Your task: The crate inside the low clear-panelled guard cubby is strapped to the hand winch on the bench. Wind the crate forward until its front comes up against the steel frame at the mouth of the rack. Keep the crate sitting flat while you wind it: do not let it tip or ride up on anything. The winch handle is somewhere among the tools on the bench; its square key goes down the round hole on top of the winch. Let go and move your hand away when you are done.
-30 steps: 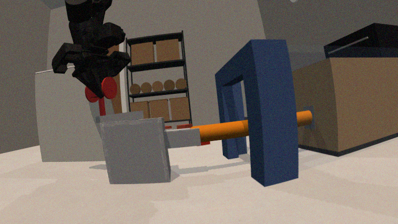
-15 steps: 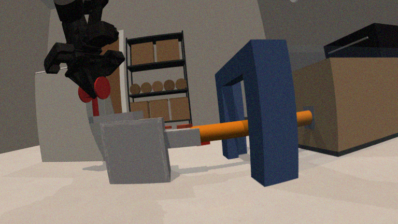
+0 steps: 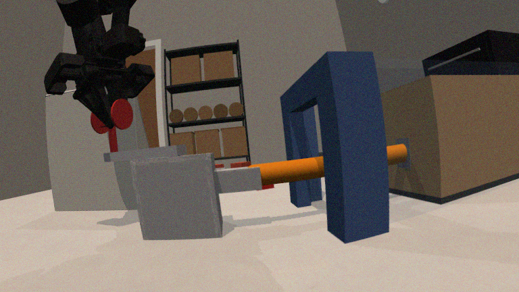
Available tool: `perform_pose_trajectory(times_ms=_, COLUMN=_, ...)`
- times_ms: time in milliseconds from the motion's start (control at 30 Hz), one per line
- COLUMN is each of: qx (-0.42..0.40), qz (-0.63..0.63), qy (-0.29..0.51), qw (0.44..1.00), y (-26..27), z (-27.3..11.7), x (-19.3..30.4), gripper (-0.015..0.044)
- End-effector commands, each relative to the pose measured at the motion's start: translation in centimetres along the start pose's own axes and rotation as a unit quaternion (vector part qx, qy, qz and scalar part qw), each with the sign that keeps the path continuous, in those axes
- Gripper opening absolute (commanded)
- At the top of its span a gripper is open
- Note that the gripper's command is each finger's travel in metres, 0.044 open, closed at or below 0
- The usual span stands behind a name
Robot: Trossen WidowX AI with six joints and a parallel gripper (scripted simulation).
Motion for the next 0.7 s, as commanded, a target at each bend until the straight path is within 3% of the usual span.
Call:
perform_pose_trajectory(times_ms=0, qx=0.011, qz=-0.004, qy=0.009, qw=1.000, y=-1.3, z=0.3, x=0.1, gripper=0.0000)
perform_pose_trajectory(times_ms=667, qx=0.012, qz=-0.005, qy=0.009, qw=1.000, y=-4.1, z=0.7, x=-0.7, gripper=0.0000)
Point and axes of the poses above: the point midway between the two fingers, 35 mm back from their tips, its own z axis out along the fingers, its own y axis across the jaws, x = y × z, the point moved 2 cm from there along -z, back along the fingers, and after that the axes turned 10 degrees about -z, right-handed, at the moved point
